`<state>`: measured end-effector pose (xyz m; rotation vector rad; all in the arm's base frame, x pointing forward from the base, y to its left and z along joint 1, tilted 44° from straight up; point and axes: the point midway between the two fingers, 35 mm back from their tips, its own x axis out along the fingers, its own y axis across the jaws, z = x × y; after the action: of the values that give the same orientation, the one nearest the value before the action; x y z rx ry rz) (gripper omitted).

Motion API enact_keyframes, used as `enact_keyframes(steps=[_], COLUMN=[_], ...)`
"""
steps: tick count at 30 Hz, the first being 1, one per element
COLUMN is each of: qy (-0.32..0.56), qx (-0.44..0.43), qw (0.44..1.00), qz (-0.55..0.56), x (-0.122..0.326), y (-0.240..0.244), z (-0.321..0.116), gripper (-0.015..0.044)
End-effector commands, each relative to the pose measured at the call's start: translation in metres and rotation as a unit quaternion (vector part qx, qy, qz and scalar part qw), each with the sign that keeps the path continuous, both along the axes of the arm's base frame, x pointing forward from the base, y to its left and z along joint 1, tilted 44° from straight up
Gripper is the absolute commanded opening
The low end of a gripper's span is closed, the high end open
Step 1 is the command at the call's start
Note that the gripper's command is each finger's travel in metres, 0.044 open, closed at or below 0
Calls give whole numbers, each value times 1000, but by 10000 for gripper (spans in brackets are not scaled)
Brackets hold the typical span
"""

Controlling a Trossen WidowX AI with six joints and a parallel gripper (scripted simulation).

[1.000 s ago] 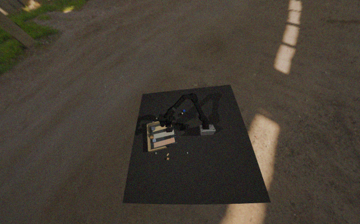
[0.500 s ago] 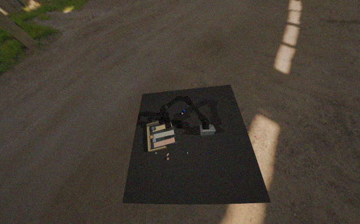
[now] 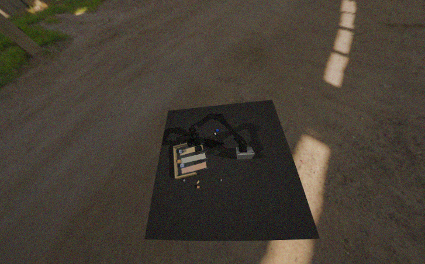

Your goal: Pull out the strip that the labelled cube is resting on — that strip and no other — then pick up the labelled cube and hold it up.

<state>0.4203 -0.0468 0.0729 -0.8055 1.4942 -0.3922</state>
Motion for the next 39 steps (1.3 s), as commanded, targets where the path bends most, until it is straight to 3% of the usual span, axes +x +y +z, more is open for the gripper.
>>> enact_keyframes(steps=[1,39], qy=[8,7], qx=[1,-1], qw=[1000,1000], qz=[1,1], x=[-2,2], y=[-5,-34], z=[-9,-41], gripper=[0,0])
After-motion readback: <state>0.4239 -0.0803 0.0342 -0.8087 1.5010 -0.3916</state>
